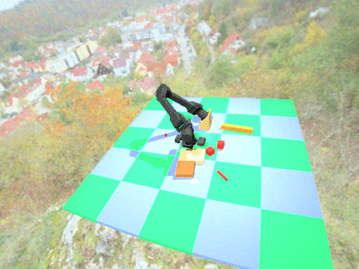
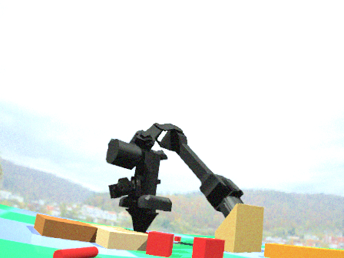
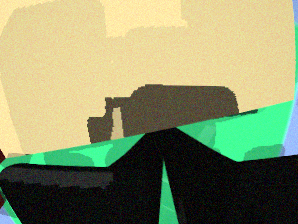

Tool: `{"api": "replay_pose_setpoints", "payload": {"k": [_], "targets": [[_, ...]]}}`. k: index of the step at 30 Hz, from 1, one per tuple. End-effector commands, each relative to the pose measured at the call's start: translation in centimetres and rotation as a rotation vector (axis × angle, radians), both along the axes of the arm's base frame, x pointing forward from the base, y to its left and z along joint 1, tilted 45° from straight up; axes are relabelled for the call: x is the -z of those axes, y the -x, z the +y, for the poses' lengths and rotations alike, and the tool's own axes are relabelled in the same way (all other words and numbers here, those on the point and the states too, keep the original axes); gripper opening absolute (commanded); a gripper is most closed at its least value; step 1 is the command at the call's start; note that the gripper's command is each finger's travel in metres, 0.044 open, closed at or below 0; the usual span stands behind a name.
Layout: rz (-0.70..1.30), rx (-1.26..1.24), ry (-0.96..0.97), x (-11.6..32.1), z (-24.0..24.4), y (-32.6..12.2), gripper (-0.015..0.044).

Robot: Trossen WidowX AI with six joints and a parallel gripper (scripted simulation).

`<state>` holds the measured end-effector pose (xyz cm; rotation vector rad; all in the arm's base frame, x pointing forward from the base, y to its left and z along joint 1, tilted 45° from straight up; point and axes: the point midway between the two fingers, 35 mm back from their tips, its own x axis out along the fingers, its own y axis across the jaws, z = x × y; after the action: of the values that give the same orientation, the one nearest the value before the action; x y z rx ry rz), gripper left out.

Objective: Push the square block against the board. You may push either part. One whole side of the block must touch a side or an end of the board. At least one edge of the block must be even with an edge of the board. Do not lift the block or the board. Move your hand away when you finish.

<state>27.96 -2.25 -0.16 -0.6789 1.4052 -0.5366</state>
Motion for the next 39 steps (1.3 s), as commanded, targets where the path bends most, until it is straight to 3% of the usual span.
{"api": "replay_pose_setpoints", "payload": {"k": [1,39], "targets": [[-0.013,0.0,0.001,-0.1,0.1,-1.1,0.0],[-0.016,0.0,0.0,-0.3,0.7,-7.4,0.0]]}}
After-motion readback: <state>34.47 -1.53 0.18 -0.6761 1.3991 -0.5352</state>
